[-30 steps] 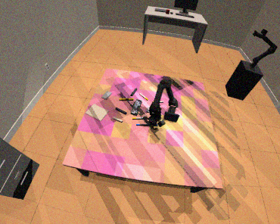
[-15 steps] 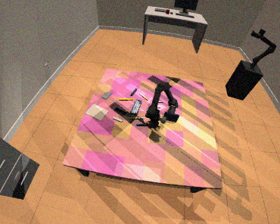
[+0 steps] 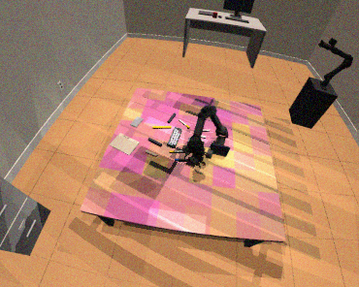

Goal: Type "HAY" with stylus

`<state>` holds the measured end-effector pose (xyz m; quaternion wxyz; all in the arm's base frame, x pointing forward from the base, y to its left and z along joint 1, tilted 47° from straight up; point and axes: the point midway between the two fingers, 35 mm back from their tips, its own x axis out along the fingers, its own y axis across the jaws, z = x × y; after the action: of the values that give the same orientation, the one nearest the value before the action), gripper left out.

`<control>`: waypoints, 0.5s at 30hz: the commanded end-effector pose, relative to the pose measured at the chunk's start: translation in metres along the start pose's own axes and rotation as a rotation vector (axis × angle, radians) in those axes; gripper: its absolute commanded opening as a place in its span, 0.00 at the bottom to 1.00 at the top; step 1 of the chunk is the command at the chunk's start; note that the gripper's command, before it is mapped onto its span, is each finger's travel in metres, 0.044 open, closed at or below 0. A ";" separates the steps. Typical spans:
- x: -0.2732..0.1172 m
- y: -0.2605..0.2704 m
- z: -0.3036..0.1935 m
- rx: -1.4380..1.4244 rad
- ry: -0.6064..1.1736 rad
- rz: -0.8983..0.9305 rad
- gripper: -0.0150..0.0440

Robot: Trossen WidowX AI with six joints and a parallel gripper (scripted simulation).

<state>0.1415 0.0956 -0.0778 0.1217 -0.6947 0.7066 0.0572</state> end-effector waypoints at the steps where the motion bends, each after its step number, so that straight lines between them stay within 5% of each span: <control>1: 0.009 0.000 0.004 -0.012 0.012 -0.002 0.25; 15: 0.023 0.001 0.011 -0.011 0.012 -0.002 0.25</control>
<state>0.1425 0.0853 -0.0890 0.1225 -0.6949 0.7062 0.0578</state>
